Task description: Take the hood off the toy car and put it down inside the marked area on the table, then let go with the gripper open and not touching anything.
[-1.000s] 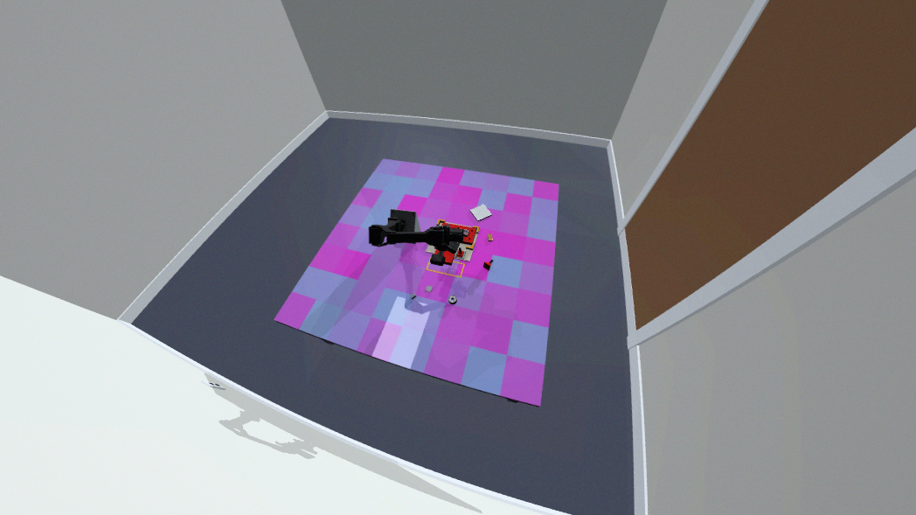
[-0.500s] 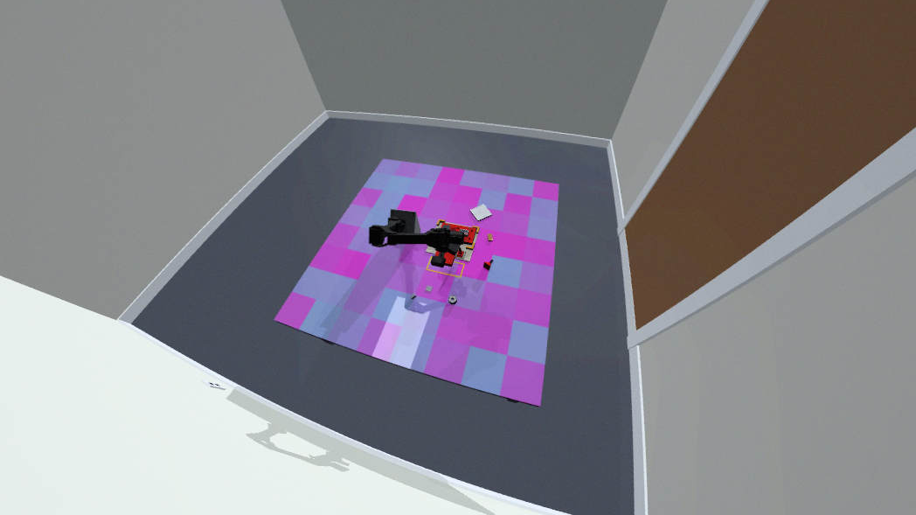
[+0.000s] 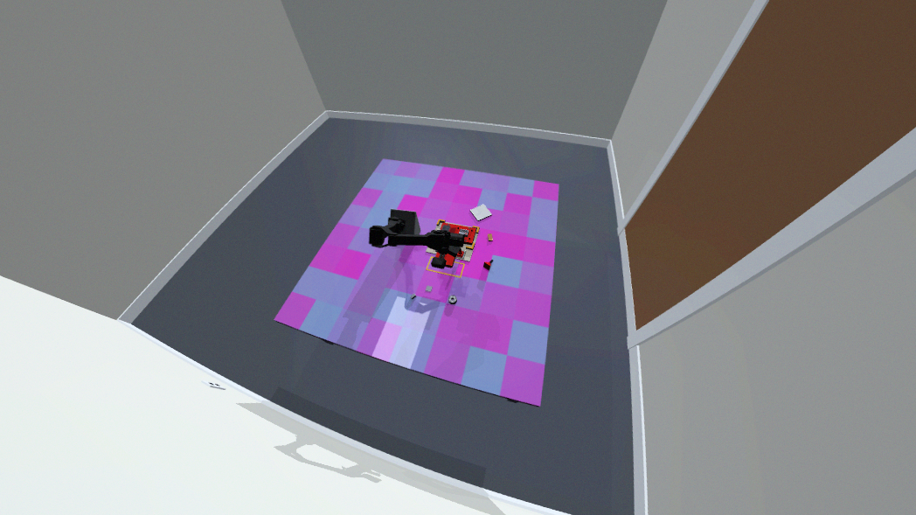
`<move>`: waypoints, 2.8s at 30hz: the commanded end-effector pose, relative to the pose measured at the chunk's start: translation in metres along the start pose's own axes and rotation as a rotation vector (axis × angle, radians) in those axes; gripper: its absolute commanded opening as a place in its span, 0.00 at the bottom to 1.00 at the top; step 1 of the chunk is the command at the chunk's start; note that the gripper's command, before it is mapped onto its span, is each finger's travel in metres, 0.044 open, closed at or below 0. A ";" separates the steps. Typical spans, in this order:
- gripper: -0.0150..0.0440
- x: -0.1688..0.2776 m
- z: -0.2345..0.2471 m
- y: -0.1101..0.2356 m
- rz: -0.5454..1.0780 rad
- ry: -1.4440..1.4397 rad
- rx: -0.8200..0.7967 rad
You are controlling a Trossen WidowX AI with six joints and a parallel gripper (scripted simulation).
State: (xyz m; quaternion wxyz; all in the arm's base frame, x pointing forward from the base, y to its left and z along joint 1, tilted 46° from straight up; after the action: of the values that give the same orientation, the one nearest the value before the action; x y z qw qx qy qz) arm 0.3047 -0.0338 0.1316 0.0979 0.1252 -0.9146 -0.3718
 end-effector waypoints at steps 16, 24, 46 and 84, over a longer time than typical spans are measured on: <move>0.25 0.001 0.000 -0.017 0.001 0.006 0.004; 0.25 0.001 -0.001 -0.024 0.001 0.006 0.005; 0.25 0.003 -0.002 -0.043 0.002 0.006 0.010; 0.25 0.003 -0.002 -0.060 0.002 0.006 0.011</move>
State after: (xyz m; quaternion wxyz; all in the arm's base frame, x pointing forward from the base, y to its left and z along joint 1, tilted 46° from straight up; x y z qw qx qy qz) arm 0.3109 -0.0766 0.0928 0.0981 0.1242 -0.9173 -0.3653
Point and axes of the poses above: the point midway between the two fingers, 35 mm back from their tips, its own y axis back along the fingers, its own z axis across the jaws, x = y × z, the point moved 2 cm from there along y, back along the fingers, and after that the axes turned 13 degrees about y, right-handed, at the moved point
